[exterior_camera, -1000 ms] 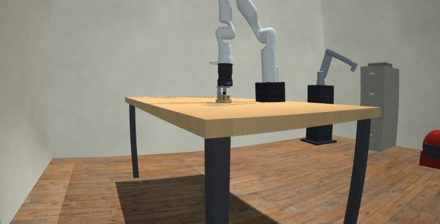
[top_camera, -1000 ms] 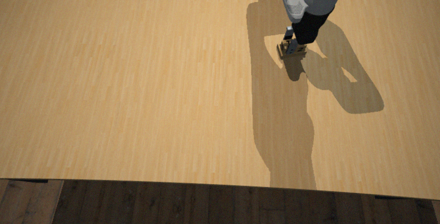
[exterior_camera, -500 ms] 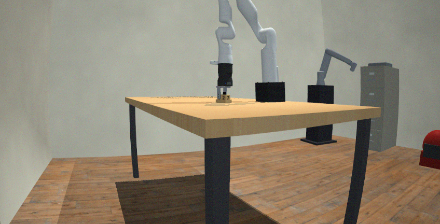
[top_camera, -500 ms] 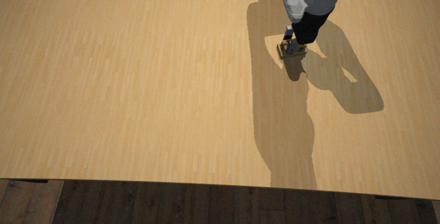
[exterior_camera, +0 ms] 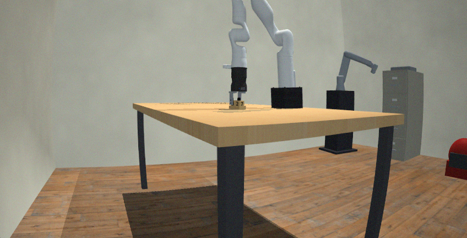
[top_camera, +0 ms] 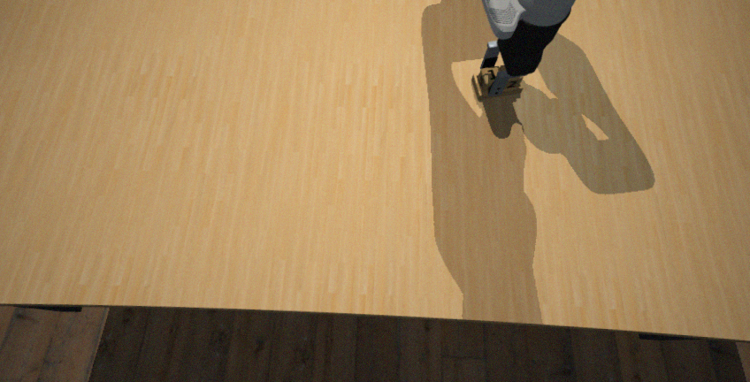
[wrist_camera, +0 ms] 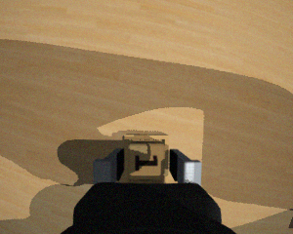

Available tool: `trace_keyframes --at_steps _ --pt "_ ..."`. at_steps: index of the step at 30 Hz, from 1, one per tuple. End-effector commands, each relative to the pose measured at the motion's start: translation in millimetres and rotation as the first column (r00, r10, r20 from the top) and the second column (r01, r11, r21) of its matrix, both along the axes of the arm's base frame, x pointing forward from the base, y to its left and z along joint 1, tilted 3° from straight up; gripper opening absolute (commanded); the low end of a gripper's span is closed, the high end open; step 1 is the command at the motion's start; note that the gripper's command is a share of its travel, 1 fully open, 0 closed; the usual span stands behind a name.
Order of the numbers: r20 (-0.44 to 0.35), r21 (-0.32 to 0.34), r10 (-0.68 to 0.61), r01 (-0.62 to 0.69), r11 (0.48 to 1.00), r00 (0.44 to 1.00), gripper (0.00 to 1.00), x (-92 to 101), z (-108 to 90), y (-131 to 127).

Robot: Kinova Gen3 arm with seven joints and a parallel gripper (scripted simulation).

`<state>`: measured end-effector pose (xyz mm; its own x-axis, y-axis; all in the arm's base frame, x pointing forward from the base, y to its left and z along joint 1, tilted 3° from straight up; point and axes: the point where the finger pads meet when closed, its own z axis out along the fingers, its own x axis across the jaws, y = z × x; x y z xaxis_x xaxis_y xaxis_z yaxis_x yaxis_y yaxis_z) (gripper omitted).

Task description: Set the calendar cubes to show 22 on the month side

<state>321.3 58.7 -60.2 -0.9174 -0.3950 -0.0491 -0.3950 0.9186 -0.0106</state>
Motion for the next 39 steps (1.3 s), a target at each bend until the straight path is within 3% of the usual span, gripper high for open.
trace_keyframes --at_steps 1,17,39 --pt "-0.001 0.001 -0.008 0.008 1.000 1.000 0.90 -1.2 -0.7 -0.2" --pt "-0.001 -0.005 -0.009 0.009 1.000 1.000 0.90 -1.6 9.8 -2.4" --pt "0.006 -0.005 -0.010 0.010 1.000 1.000 0.90 -0.9 64.0 -2.3"
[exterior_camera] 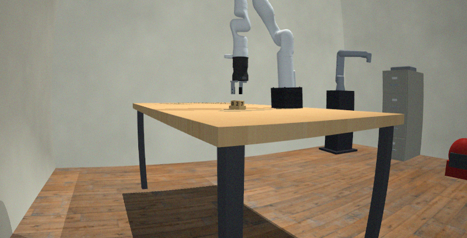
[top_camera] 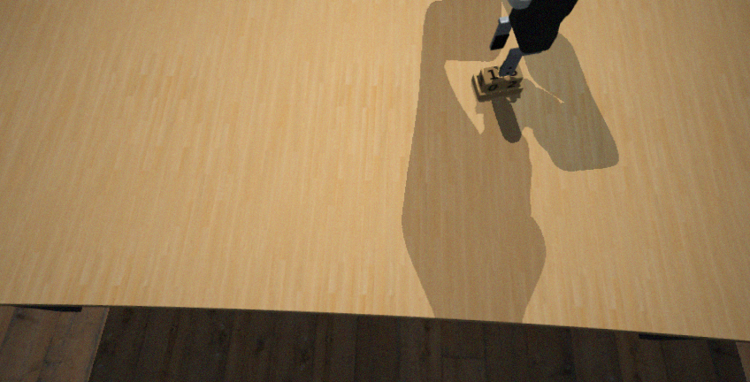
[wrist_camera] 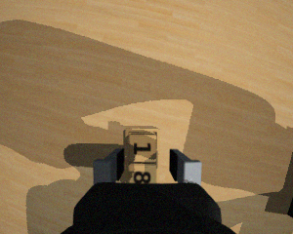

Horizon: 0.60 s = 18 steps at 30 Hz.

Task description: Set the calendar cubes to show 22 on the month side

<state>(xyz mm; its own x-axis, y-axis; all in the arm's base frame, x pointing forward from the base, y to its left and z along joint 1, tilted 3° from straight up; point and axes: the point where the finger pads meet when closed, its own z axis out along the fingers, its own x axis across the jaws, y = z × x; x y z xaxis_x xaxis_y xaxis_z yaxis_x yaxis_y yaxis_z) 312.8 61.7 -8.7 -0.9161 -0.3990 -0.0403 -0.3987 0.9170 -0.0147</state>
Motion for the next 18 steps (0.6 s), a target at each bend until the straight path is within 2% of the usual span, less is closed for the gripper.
trace_keyframes --at_steps 1,9,18 --pt "0.012 0.003 -0.014 0.014 1.000 1.000 0.90 7.5 15.7 -5.3" --pt "0.012 0.002 -0.014 0.014 1.000 1.000 0.90 6.5 35.0 -5.6" --pt "0.006 0.002 -0.014 0.014 1.000 1.000 0.90 4.8 38.2 -5.6"
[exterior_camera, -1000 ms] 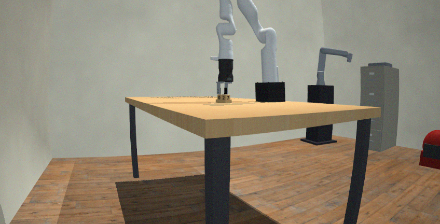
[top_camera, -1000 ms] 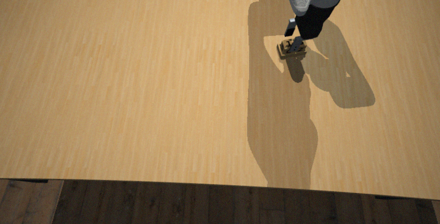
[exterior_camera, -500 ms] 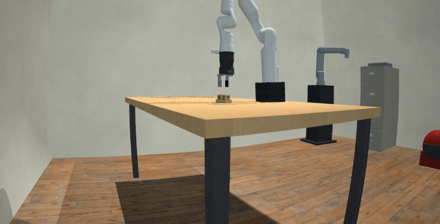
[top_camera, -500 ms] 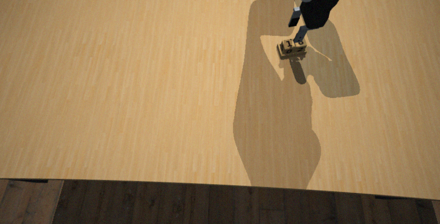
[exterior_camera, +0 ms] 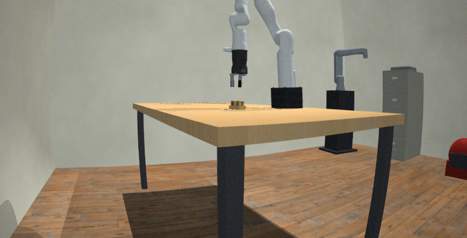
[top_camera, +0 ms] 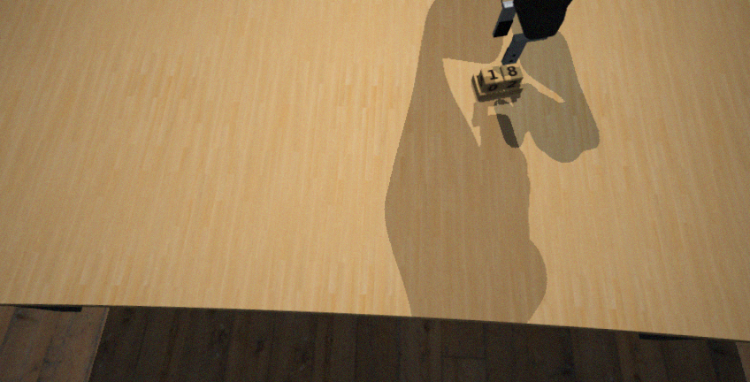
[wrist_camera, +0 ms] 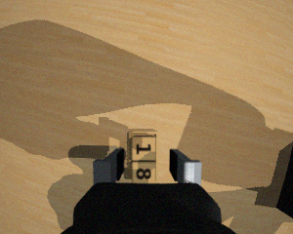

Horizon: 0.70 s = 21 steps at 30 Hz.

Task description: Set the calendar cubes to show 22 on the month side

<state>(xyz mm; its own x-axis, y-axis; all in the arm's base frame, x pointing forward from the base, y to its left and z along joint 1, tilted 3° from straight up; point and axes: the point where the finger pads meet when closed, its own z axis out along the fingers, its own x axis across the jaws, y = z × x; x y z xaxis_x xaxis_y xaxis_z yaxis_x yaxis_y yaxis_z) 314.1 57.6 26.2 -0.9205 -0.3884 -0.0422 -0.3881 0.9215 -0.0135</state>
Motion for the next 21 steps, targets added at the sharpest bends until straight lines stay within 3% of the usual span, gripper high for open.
trace_keyframes --at_steps 1,2,3,21 --pt "0.005 0.000 -0.003 0.003 1.000 1.000 0.90 3.5 3.3 -1.5" --pt "0.005 0.000 -0.003 0.003 1.000 1.000 0.90 3.5 3.3 -1.5" --pt "0.005 0.000 -0.003 0.003 1.000 1.000 1.00 3.5 3.3 -1.5" --pt "0.005 0.000 -0.003 0.003 1.000 1.000 1.00 3.5 3.3 -1.5"
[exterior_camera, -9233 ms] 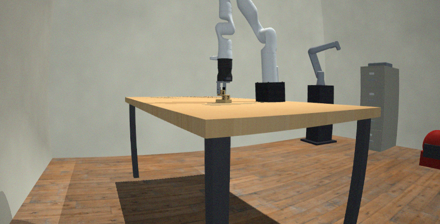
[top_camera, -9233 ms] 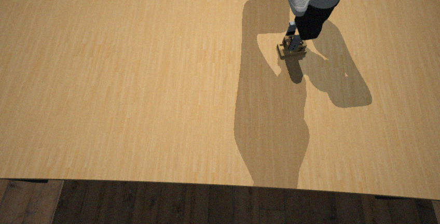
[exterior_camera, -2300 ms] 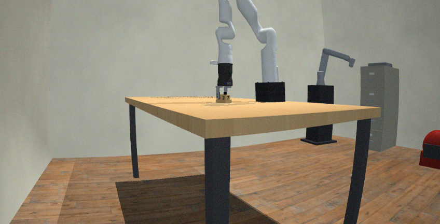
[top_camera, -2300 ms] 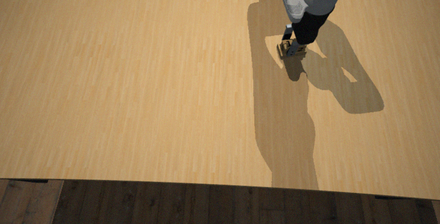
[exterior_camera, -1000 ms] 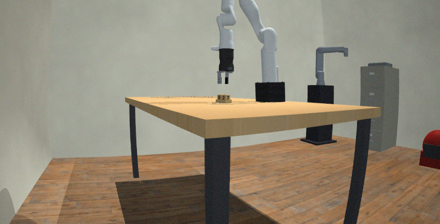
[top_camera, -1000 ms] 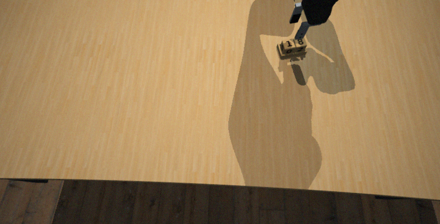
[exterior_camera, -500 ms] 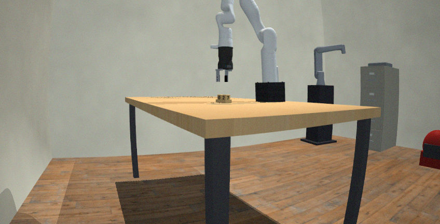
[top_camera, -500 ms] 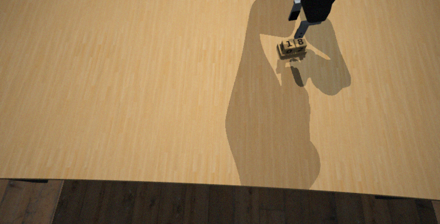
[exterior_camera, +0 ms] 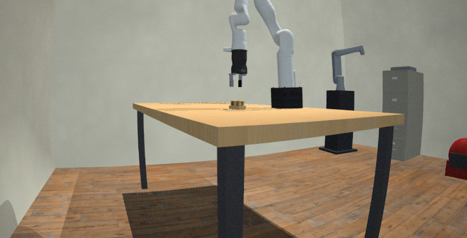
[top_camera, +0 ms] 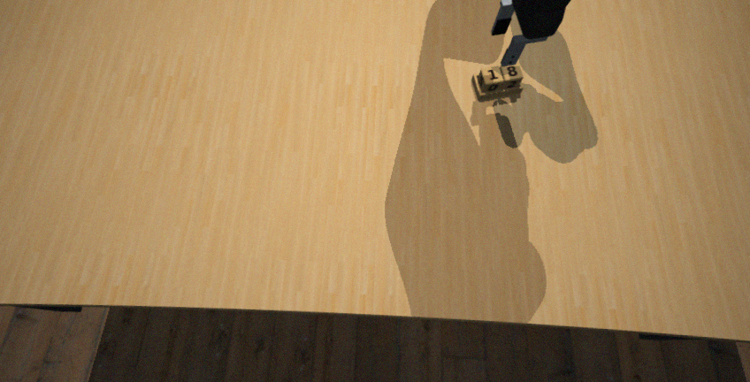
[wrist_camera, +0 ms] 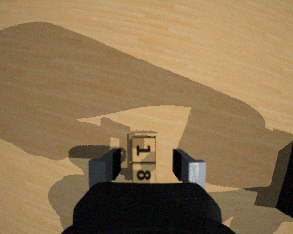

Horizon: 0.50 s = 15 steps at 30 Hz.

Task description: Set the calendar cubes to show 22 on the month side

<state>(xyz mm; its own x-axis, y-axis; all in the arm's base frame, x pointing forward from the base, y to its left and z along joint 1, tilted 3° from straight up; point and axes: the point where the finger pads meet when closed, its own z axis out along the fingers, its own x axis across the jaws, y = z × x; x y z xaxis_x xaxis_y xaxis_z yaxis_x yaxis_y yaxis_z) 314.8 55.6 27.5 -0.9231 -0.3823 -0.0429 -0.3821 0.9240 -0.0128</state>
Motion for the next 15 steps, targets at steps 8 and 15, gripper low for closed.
trace_keyframes --at_steps 8,15 --pt "-0.001 -0.004 0.017 -0.017 1.000 1.000 1.00 -7.8 -3.8 19.1" --pt "0.000 -0.003 0.014 -0.014 1.000 1.000 0.90 -11.2 -6.8 29.6"
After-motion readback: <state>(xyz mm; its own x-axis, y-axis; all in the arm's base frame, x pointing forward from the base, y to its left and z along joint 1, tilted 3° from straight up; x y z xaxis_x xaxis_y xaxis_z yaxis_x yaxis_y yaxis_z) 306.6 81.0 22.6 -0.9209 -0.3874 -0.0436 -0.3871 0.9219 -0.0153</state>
